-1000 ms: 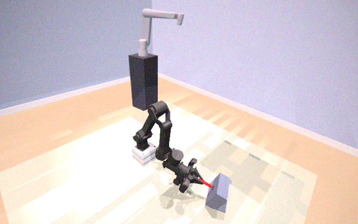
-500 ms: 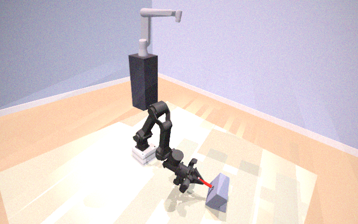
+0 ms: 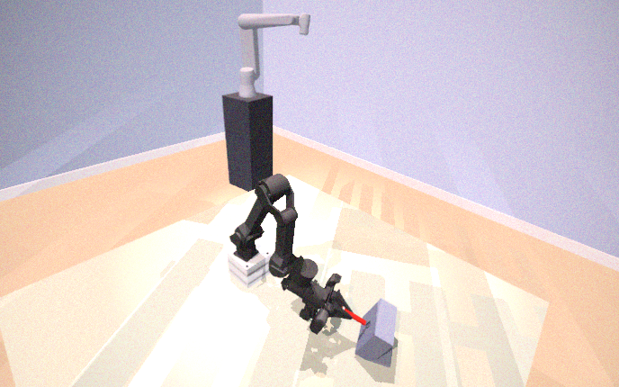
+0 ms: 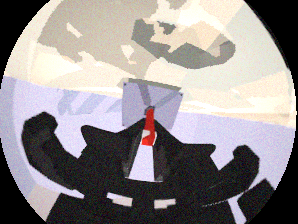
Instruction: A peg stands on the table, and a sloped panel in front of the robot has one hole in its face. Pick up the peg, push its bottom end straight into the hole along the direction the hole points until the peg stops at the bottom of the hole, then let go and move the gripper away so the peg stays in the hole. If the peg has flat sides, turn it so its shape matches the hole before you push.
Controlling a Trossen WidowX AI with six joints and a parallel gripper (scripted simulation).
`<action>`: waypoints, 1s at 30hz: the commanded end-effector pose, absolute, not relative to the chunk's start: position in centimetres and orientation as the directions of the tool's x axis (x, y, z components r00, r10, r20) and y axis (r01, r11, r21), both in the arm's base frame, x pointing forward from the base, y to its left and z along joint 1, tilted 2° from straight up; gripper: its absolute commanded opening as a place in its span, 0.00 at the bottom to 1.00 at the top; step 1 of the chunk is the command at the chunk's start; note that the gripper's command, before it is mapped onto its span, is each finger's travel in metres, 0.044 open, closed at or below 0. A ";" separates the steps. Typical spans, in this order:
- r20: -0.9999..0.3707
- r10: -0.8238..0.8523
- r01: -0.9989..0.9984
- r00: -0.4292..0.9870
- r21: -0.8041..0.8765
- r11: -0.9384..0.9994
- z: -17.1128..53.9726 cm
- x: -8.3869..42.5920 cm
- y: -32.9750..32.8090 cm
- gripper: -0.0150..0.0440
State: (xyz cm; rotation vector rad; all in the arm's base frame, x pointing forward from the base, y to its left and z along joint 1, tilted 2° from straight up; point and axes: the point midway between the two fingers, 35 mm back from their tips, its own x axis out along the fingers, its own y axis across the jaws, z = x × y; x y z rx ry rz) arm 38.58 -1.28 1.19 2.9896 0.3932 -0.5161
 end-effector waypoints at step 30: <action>-0.332 0.239 0.268 0.913 0.041 -0.963 1.4 39.3 -1.2 0.25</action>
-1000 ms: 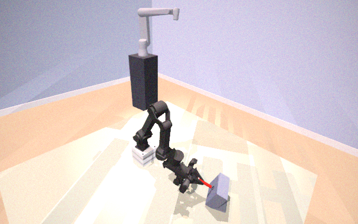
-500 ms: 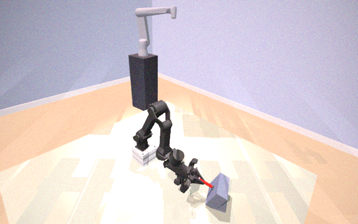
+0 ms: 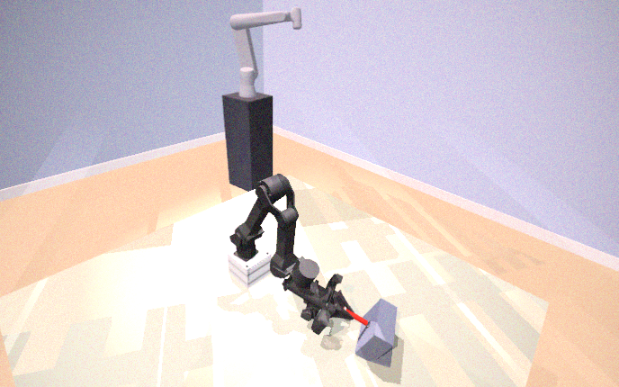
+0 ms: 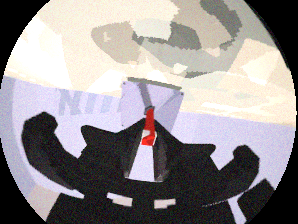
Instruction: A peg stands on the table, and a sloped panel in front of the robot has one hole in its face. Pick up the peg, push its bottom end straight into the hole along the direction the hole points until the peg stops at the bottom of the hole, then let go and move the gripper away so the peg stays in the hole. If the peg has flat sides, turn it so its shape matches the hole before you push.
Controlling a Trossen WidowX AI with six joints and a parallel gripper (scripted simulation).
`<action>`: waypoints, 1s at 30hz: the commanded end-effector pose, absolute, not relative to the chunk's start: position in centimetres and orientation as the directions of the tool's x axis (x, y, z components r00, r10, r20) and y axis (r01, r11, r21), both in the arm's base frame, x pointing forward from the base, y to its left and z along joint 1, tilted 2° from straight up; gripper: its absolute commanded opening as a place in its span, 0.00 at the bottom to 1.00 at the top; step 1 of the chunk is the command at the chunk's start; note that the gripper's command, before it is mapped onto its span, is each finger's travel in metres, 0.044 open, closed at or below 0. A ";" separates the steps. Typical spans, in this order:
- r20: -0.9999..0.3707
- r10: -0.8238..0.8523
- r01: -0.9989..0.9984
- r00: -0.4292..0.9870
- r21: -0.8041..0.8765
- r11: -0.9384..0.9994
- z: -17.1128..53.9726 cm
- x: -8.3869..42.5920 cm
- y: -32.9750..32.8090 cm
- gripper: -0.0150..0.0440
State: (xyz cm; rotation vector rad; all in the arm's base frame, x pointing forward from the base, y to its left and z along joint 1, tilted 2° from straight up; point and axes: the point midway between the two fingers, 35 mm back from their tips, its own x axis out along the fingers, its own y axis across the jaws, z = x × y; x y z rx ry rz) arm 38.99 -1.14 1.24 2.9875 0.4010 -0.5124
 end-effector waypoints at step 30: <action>-0.331 0.239 0.268 0.913 0.041 -0.963 1.2 39.6 -1.1 0.25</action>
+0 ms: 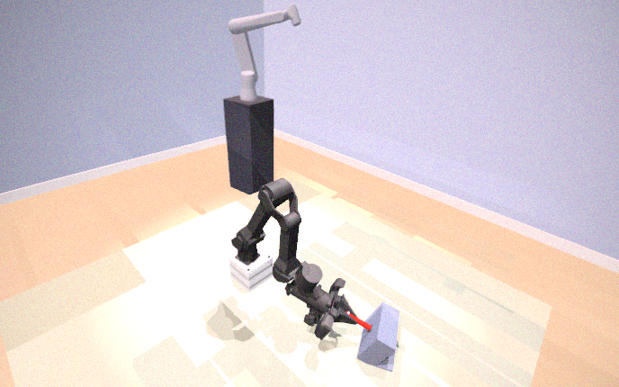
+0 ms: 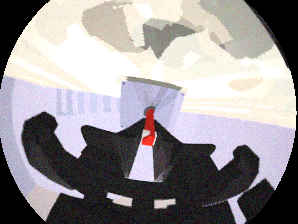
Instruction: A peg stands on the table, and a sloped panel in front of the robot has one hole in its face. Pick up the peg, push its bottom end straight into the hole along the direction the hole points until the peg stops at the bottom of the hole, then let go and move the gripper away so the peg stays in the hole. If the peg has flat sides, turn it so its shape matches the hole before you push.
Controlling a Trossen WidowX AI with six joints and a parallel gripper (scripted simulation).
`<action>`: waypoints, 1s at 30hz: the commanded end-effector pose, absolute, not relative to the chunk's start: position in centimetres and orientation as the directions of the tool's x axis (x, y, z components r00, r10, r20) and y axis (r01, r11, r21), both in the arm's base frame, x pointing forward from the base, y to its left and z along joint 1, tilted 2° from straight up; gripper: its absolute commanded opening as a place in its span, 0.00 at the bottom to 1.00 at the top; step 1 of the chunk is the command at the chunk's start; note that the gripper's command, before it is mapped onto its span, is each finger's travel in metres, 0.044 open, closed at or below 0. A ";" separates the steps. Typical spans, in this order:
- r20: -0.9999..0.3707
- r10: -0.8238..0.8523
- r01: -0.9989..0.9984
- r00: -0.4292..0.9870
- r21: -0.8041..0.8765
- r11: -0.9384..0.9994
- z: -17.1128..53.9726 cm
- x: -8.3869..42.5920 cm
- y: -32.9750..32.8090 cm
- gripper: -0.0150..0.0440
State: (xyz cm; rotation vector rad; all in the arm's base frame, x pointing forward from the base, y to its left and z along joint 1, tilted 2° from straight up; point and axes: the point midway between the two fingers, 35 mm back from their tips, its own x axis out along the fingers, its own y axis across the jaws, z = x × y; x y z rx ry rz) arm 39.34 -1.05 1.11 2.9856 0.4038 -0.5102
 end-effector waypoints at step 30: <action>-0.331 0.240 0.268 0.913 0.041 -0.963 1.0 40.0 -1.0 0.25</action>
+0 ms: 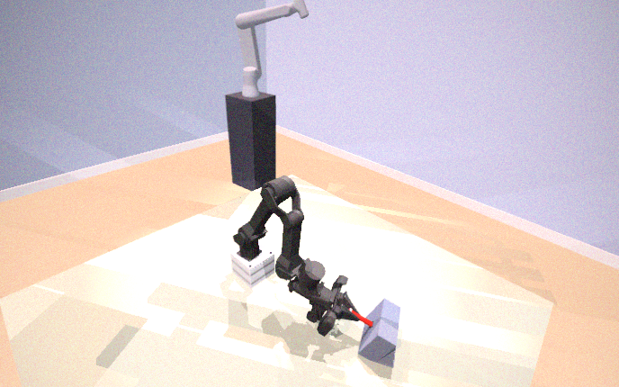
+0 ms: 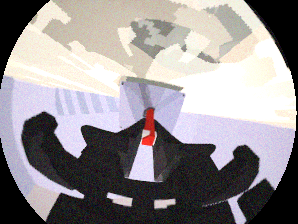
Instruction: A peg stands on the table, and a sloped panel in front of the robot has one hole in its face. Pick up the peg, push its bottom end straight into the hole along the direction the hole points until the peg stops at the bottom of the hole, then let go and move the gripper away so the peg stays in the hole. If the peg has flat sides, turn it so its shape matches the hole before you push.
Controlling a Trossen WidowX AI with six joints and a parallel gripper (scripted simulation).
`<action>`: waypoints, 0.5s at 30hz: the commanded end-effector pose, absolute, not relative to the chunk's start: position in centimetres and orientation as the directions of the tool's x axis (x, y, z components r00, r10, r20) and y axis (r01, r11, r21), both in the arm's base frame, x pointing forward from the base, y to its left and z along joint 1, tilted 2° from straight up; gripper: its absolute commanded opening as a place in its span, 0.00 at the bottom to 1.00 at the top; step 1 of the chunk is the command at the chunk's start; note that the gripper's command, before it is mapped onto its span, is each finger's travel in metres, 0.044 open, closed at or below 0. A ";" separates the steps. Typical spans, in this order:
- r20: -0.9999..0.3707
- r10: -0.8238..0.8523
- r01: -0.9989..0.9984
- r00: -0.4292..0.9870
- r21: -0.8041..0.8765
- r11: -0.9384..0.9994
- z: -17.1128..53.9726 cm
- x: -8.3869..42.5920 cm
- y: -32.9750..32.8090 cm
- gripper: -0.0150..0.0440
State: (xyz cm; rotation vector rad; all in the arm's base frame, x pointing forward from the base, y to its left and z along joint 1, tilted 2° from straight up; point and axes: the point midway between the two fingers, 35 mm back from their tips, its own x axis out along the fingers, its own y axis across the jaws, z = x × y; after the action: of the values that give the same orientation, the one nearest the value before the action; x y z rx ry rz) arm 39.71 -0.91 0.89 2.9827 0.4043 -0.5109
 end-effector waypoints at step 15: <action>-0.331 0.240 0.268 0.913 0.041 -0.963 0.9 40.2 -0.8 0.25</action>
State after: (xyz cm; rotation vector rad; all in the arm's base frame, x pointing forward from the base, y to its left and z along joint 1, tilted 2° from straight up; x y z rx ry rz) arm 39.97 -0.78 0.76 2.9821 0.3992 -0.5090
